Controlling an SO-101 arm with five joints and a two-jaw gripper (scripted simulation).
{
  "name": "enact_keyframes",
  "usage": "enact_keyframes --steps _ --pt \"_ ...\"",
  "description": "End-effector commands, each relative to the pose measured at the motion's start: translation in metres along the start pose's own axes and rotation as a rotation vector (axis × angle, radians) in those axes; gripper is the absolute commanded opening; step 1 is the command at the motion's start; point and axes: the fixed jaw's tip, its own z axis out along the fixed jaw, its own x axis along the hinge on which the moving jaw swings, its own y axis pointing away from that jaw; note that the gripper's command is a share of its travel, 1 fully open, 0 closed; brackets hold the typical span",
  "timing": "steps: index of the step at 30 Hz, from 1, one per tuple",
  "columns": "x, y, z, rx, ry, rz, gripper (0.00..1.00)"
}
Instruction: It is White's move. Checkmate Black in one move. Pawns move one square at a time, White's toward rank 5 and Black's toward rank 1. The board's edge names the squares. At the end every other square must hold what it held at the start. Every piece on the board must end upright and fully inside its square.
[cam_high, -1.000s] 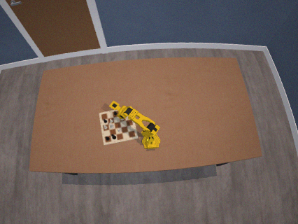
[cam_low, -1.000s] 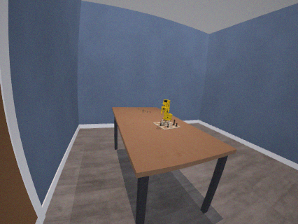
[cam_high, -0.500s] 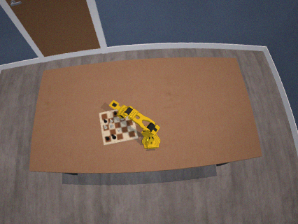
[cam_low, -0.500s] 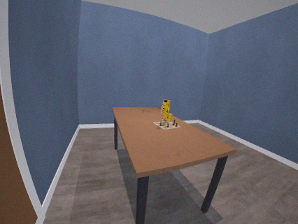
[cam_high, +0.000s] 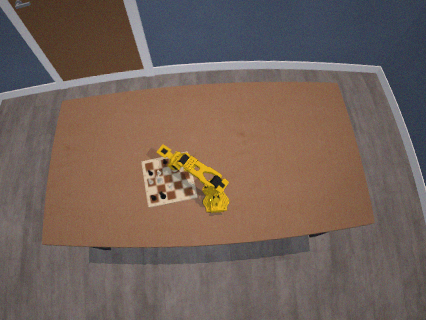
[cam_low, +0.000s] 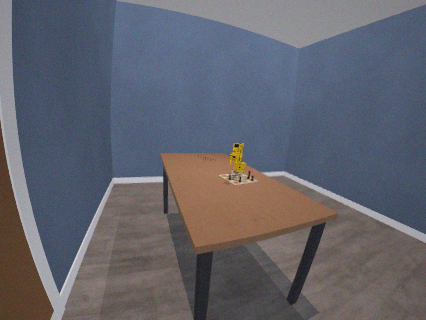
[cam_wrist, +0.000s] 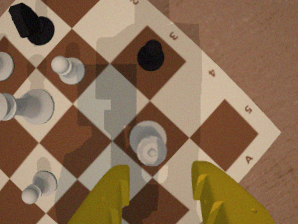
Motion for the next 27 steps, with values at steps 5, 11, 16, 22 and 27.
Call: enact_keyframes --steps 5,11,16,22,27 --pt "0.001 -0.002 0.000 0.004 -0.004 0.018 0.12" --pt "0.003 -0.002 0.004 0.004 -0.004 0.018 0.12" --pt "0.008 -0.002 0.011 0.004 -0.004 0.018 0.12" --pt "0.012 -0.002 0.019 0.004 -0.003 0.018 0.12" --pt "0.019 -0.002 0.031 0.004 -0.003 0.018 0.12"
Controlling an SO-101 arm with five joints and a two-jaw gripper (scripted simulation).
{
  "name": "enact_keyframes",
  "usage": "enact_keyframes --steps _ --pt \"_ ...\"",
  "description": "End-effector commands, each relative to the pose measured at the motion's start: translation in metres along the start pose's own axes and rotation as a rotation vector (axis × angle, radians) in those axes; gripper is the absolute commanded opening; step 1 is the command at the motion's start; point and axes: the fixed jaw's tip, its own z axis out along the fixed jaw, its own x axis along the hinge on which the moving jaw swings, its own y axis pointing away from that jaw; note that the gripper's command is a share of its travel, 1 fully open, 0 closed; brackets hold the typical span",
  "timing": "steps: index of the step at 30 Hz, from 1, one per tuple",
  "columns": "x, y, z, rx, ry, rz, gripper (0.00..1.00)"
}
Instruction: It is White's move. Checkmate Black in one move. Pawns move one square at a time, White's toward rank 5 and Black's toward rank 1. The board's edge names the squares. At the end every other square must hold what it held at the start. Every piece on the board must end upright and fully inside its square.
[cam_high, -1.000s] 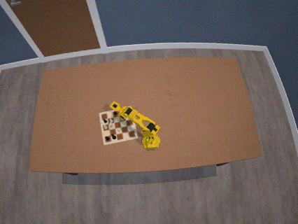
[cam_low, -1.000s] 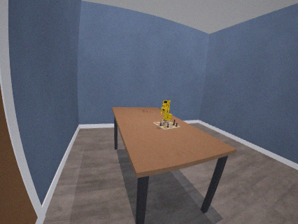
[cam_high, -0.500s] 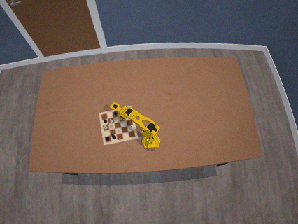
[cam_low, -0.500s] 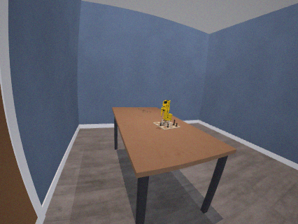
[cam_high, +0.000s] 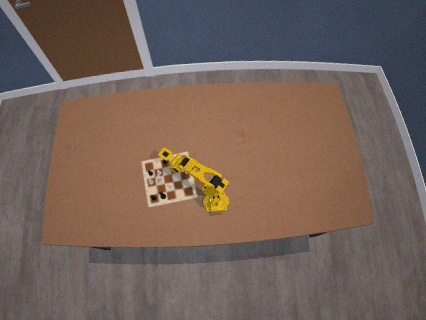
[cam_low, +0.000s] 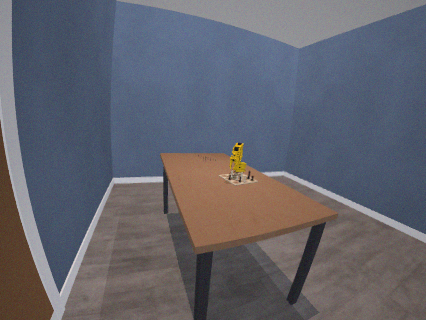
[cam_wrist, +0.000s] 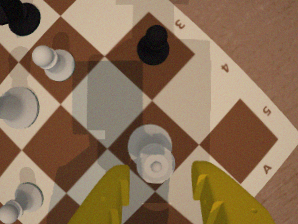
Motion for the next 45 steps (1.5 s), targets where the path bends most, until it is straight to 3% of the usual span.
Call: enact_keyframes --steps 1,9,19,45 --pt "0.007 -0.002 0.011 0.004 0.007 0.018 0.12" --pt "0.017 -0.002 0.028 0.004 0.007 0.018 0.12" --pt "0.023 -0.002 0.038 0.004 0.008 0.018 0.12" --pt "0.027 -0.002 0.037 0.003 0.008 0.018 0.12"
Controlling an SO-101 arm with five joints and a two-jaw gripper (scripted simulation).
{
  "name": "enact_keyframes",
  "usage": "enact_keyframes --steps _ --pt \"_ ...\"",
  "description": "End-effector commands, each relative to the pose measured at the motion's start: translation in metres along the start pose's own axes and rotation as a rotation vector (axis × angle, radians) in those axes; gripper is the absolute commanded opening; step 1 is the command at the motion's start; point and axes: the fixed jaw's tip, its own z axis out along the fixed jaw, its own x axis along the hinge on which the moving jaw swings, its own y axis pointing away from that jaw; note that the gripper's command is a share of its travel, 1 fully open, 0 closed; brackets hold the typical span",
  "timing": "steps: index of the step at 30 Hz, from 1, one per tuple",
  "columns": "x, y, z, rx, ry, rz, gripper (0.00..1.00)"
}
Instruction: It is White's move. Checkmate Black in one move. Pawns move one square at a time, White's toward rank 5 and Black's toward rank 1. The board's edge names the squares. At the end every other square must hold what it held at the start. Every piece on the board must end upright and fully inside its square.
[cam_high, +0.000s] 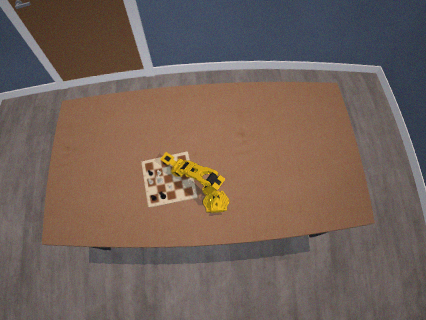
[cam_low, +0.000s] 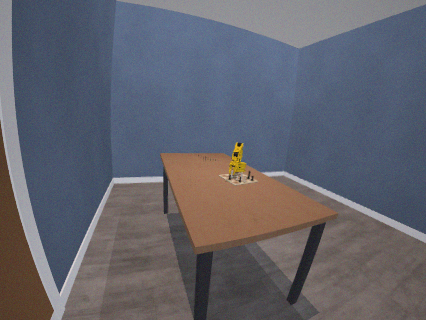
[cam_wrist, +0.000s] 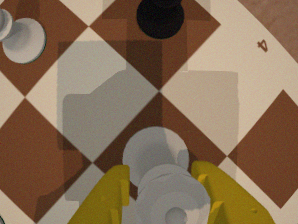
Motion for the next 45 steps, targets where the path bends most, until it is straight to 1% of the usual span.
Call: enact_keyframes --steps 1,6,13,22,45 --pt "0.0016 -0.0016 -0.0011 0.003 0.002 0.018 0.12" --pt "-0.0019 -0.0015 -0.0043 0.003 0.002 0.017 0.12" --pt "-0.0024 -0.0015 -0.0046 0.003 0.001 0.017 0.12" --pt "-0.0077 -0.0014 -0.0064 0.003 0.001 0.016 0.12" --pt "-0.0076 -0.0045 -0.0062 0.010 0.001 0.016 0.12"
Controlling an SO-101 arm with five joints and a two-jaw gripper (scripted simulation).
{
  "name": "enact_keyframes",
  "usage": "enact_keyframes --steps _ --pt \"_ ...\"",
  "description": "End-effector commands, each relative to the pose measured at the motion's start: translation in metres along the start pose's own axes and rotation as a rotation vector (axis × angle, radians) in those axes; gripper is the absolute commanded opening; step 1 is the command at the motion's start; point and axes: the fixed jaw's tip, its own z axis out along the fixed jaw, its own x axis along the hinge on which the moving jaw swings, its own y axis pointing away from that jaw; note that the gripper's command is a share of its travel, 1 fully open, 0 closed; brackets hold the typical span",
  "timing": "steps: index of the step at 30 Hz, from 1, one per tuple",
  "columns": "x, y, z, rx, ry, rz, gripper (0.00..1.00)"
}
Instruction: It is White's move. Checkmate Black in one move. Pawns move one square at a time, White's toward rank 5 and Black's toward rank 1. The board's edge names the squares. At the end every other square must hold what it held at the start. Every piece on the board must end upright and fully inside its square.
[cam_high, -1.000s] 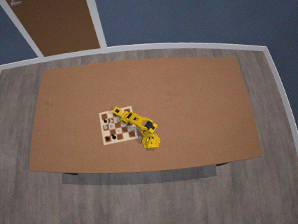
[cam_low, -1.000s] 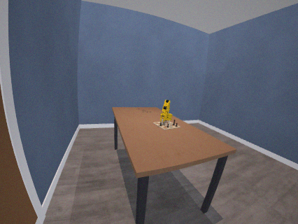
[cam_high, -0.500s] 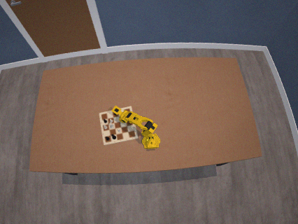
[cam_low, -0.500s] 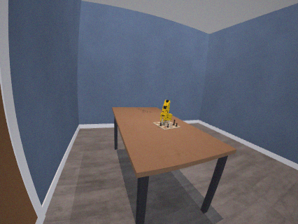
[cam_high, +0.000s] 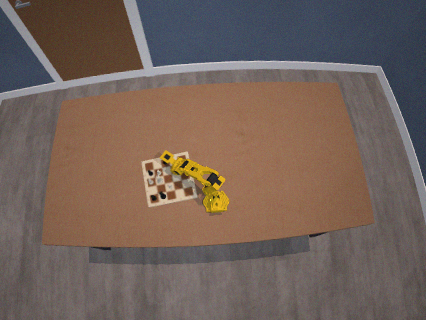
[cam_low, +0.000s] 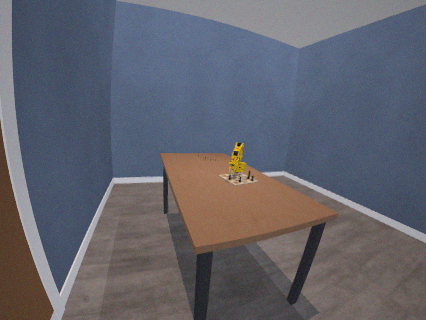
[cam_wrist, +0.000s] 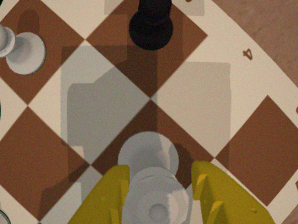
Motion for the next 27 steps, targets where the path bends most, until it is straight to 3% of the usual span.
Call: enact_keyframes --steps 1,27 --pt "-0.0007 -0.0019 -0.0005 0.004 0.000 0.007 0.12" --pt "0.0047 -0.0022 0.0030 0.005 0.001 0.008 0.12"
